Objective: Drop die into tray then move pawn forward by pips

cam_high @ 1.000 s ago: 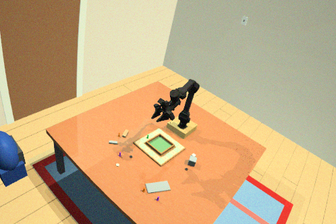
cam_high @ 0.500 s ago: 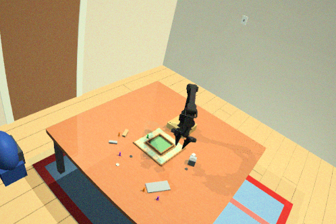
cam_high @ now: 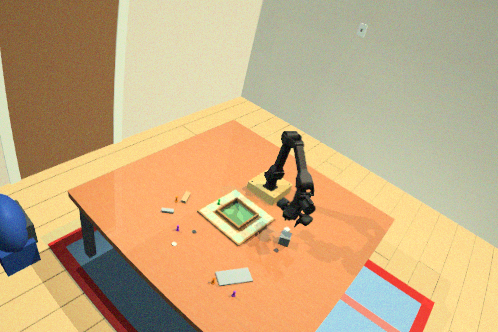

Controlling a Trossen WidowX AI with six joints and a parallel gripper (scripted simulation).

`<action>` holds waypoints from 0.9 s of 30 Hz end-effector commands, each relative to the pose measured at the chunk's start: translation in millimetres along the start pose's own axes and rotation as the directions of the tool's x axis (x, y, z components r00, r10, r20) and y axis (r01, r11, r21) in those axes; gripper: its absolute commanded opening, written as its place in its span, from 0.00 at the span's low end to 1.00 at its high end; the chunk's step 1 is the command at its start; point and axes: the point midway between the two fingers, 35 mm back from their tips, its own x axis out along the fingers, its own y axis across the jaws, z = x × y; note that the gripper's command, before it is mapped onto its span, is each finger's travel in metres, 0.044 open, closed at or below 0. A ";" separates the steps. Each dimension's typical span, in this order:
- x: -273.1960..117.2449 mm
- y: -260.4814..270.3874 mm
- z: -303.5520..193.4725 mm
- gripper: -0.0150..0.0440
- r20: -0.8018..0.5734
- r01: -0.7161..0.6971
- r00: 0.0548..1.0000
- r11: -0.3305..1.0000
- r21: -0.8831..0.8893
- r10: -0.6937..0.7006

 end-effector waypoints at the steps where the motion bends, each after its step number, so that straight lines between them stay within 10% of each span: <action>1: 5.5 -3.2 -9.2 0.72 -0.026 0.028 0.999 1.000 0.005 -0.028; 27: 43.6 -7.4 -8.5 0.72 -0.026 0.029 0.999 1.000 0.005 -0.029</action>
